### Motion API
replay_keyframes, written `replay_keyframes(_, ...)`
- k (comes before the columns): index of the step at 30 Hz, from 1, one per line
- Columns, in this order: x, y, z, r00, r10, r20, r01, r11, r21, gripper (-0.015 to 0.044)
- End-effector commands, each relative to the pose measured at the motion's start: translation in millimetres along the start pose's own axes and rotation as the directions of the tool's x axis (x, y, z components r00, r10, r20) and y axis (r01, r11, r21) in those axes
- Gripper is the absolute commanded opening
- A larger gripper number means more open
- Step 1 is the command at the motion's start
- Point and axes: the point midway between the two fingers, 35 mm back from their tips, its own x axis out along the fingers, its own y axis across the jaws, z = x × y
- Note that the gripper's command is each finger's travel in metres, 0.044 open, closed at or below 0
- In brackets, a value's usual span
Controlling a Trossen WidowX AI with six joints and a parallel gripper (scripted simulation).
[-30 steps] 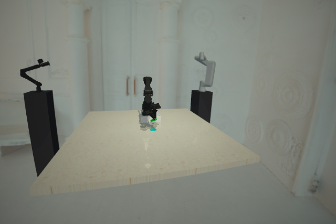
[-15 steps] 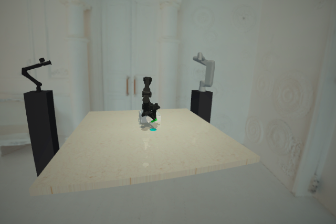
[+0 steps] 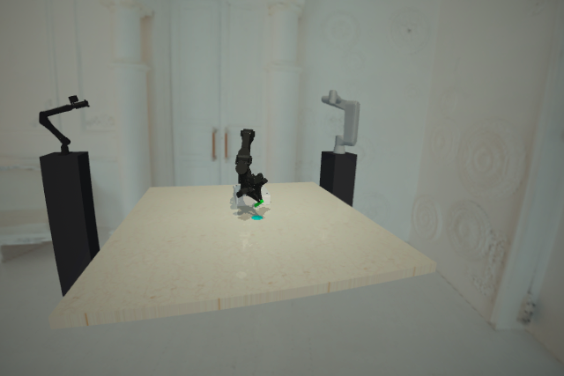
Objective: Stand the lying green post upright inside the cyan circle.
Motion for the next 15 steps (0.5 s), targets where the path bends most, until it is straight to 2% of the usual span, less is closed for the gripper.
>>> replay_keyframes(1, -1.3, -0.9, 1.3, 0.999, 0.001, 0.034, -0.002, 1.000, 0.006, 0.0023)
replay_keyframes(15, -2.4, -4.8, 0.6, 0.991, 0.011, 0.132, -0.012, 1.000, 0.010, 0.0023)
